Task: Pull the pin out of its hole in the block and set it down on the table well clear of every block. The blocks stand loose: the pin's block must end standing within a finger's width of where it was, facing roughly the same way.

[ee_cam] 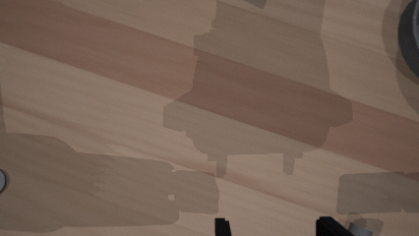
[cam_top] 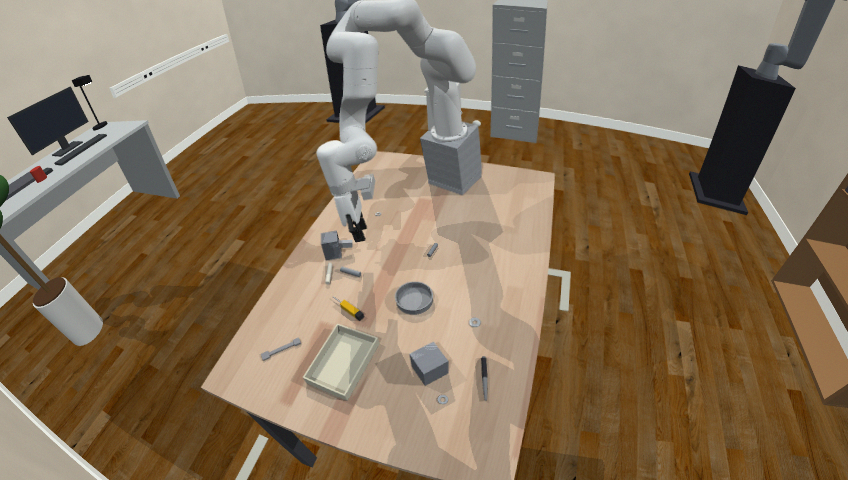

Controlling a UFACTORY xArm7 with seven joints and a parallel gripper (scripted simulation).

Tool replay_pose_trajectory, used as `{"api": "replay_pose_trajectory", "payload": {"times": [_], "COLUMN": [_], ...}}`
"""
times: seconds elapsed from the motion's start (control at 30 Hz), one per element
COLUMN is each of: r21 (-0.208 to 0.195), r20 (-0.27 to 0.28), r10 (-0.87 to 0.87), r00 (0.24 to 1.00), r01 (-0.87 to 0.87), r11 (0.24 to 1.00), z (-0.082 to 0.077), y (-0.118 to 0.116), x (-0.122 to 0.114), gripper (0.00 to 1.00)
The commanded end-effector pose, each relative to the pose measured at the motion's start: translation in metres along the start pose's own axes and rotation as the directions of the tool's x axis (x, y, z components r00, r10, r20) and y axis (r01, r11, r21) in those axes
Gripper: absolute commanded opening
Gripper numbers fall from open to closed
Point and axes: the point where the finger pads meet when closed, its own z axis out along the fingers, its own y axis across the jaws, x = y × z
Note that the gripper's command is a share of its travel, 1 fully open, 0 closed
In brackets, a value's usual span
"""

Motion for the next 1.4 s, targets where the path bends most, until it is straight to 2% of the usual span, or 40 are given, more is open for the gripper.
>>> {"api": "replay_pose_trajectory", "payload": {"times": [0.0, 0.13, 0.57, 0.73, 1.37], "r21": [-0.004, -0.007, -0.006, -0.004, 0.004], "r20": [0.010, 0.026, 0.034, 0.053, 0.078], "r10": [0.006, 0.017, 0.017, 0.013, -0.021], "r00": [1.000, 1.000, 0.999, 0.998, 0.997], "r01": [-0.006, -0.017, -0.016, -0.013, 0.021], "r11": [1.000, 1.000, 1.000, 1.000, 1.000], "z": [-0.002, -0.004, -0.006, -0.009, -0.010], "y": [-0.002, -0.008, -0.012, -0.021, -0.022], "x": [-0.008, -0.021, -0.029, -0.047, -0.054], "gripper": [0.52, 0.52, 0.52, 0.52, 0.52]}}
